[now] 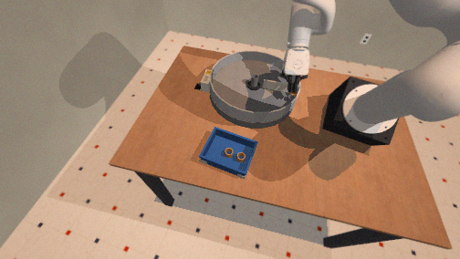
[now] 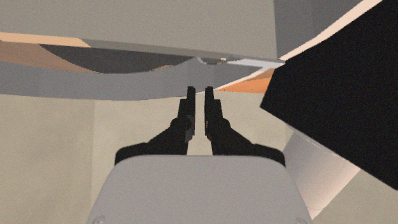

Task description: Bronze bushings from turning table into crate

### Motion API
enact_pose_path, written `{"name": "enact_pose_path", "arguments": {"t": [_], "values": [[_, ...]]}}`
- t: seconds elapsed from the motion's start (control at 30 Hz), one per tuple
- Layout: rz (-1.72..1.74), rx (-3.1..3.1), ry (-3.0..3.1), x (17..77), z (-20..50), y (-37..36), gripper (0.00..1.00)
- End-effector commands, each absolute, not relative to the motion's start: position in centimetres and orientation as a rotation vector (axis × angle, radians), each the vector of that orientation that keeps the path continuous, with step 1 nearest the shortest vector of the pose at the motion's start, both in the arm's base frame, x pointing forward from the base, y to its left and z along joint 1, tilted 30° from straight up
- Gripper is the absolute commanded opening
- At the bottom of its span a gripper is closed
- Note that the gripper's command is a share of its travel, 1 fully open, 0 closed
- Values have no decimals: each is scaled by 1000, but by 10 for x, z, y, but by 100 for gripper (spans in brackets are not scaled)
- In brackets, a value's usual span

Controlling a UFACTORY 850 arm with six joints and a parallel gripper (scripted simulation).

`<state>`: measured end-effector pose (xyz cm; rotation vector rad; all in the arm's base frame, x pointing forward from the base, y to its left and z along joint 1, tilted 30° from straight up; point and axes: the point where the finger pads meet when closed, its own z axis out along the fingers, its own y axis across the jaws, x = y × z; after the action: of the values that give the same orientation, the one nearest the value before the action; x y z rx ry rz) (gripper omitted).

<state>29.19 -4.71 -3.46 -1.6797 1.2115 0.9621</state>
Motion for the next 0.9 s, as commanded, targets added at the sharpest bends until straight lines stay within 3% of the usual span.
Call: {"name": "enact_pose_path", "arguments": {"t": [0.0, 0.87], "values": [[961, -1680, 1212, 293, -40, -44, 10], [961, -1680, 1212, 294, -56, -35, 10]]}}
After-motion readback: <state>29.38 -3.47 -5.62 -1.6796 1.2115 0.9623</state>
